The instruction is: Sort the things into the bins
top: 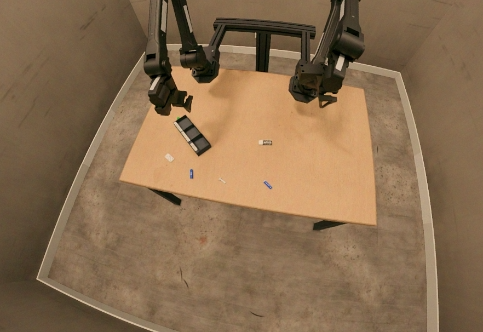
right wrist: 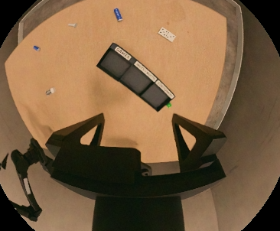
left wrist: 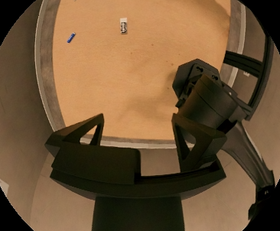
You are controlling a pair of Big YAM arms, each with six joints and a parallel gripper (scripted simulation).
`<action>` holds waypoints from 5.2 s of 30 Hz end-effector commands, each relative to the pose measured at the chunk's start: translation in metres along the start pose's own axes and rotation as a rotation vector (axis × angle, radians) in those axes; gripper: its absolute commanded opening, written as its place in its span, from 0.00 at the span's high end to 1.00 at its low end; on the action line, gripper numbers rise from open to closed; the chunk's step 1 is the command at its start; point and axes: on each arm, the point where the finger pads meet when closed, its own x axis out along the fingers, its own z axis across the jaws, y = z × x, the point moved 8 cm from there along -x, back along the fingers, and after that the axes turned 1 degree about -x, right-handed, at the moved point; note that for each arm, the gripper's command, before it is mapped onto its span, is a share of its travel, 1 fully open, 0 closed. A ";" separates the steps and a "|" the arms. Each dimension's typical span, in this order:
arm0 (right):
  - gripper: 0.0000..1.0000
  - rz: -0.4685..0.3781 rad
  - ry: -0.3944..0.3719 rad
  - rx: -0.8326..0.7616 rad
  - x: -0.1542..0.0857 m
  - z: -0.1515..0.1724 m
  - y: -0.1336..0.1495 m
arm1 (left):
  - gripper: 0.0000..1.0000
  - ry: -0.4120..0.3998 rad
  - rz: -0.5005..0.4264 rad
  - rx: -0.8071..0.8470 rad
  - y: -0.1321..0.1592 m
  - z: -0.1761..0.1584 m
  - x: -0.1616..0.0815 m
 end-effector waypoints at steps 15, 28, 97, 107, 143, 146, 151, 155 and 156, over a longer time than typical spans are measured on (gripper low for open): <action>0.00 -0.003 0.000 0.174 0.028 -0.008 -0.009 | 0.00 -0.067 -0.023 -0.009 0.003 0.009 -0.030; 0.00 -0.001 -0.003 0.564 0.132 -0.026 -0.031 | 0.00 -0.067 -0.023 -0.009 0.003 0.009 -0.030; 0.00 -0.057 -0.019 0.720 0.023 -0.022 -0.046 | 0.00 -0.067 -0.023 -0.009 0.003 0.009 -0.030; 0.00 -0.061 -0.021 0.721 -0.024 -0.022 -0.044 | 0.00 -0.067 -0.023 -0.009 0.003 0.009 -0.030; 0.63 -0.020 -0.004 0.282 0.023 0.062 -0.029 | 0.00 -0.067 -0.023 -0.009 0.003 0.009 -0.030; 0.63 -0.010 0.000 0.162 0.036 0.086 -0.019 | 0.00 -0.067 -0.023 -0.009 0.003 0.009 -0.030; 0.63 -0.025 -0.004 0.048 0.035 0.113 -0.031 | 0.00 -0.067 -0.023 -0.009 0.003 0.009 -0.030; 0.63 -0.011 0.004 -0.143 0.043 0.149 -0.034 | 0.00 -0.067 -0.023 -0.009 0.003 0.009 -0.030; 0.63 -0.008 0.007 -0.175 0.046 0.158 -0.033 | 0.00 -0.067 -0.023 -0.009 0.003 0.009 -0.030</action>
